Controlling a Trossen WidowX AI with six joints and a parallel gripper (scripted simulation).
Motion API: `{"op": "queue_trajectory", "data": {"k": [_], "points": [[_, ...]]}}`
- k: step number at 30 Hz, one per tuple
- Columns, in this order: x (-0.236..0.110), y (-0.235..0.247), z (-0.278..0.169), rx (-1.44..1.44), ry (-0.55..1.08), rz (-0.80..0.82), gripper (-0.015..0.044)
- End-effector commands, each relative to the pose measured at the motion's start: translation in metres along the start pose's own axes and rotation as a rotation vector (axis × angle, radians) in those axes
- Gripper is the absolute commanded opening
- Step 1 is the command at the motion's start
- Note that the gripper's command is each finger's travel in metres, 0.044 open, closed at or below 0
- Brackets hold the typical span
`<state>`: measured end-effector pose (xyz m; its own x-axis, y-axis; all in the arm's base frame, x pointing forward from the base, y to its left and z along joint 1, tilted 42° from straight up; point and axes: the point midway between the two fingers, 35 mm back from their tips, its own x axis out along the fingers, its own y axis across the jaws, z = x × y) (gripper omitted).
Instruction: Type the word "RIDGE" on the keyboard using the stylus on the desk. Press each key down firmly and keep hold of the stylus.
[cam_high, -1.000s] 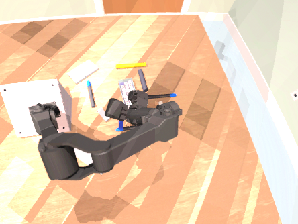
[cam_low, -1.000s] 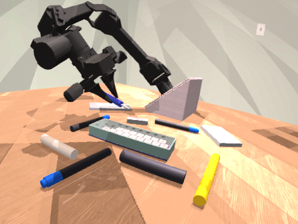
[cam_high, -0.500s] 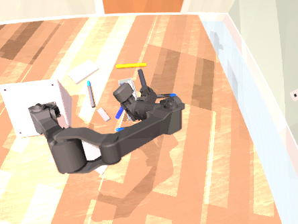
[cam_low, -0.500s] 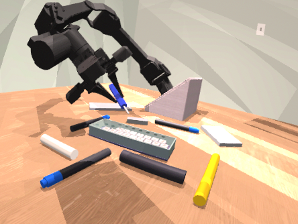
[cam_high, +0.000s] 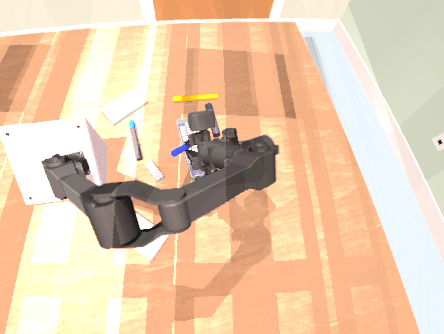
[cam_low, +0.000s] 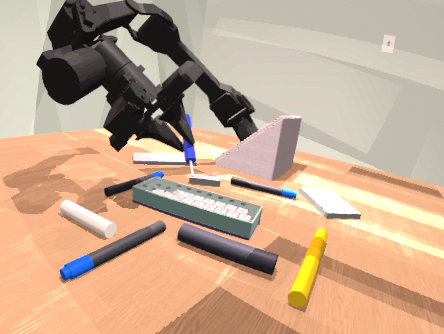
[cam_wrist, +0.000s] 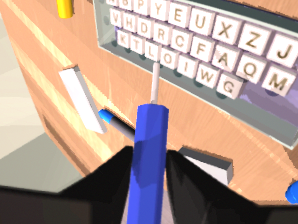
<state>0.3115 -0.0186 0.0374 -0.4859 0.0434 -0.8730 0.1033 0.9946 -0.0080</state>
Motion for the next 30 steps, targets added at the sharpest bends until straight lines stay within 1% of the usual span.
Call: {"op": "queue_trajectory", "data": {"k": [1,15,30], "points": [[0.000,0.008,0.004,0.122,0.005,0.024,0.0000],[0.004,0.032,0.016,0.584,0.048,0.097,0.0000],[0.007,0.058,0.028,1.072,0.136,0.151,0.0000]]}}
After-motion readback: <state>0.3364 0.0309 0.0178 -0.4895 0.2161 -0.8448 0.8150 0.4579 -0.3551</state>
